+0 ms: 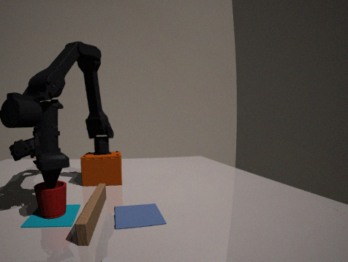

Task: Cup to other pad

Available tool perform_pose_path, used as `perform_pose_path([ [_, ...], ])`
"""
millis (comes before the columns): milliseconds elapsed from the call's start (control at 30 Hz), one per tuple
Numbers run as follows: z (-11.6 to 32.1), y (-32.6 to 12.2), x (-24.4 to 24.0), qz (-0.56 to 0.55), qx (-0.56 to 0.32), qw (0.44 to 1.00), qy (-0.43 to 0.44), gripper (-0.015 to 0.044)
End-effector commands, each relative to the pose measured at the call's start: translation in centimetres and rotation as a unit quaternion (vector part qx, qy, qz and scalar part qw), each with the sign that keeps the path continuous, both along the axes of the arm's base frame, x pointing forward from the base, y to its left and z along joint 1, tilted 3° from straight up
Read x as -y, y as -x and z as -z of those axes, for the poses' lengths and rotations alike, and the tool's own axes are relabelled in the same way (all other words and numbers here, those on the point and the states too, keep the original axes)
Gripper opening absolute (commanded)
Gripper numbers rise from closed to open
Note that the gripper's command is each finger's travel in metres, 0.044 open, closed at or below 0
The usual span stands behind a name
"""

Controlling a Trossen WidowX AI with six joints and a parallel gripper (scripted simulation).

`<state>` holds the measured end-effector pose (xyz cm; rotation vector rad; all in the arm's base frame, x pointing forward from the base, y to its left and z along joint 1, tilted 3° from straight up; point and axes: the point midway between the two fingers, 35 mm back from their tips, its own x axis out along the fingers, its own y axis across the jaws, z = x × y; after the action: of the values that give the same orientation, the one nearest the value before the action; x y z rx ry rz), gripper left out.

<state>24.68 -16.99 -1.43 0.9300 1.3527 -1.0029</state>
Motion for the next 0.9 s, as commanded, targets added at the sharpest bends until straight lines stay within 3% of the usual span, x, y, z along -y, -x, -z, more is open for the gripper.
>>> perform_pose_path([
  [0,-1.0,-0.4,0.2,0.0,0.007,1.0,0.005,0.0128],
  [867,-4.2,0.2,-0.5,-0.001,0.005,1.0,0.006,0.0128],
])
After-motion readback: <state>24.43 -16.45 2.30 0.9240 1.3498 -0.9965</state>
